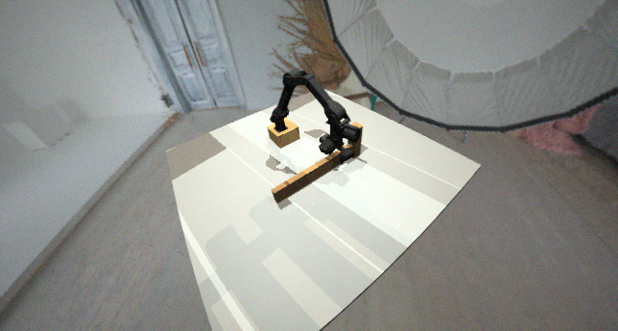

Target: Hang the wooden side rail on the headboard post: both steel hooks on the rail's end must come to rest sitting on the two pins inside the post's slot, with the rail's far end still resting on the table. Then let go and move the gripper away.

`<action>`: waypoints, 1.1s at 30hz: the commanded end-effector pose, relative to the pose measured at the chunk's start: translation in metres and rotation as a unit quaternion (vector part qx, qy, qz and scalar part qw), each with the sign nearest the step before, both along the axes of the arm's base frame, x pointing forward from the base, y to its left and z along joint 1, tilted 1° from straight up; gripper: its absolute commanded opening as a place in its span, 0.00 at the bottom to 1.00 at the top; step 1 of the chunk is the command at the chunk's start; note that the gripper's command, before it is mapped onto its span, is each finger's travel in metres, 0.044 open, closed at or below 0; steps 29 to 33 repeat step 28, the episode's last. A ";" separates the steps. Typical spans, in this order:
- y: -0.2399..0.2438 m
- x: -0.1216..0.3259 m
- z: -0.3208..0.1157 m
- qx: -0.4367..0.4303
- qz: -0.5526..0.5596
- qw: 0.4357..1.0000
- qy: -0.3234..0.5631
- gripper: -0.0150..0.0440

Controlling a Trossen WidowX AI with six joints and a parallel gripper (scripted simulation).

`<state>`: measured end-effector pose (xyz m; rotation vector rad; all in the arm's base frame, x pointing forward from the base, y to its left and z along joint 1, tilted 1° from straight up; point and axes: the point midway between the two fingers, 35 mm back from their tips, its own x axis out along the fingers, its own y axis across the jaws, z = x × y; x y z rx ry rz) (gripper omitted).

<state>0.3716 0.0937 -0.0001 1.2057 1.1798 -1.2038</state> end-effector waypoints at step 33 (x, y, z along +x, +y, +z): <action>-0.028 0.002 0.030 0.001 -0.006 1.000 -0.008 1.00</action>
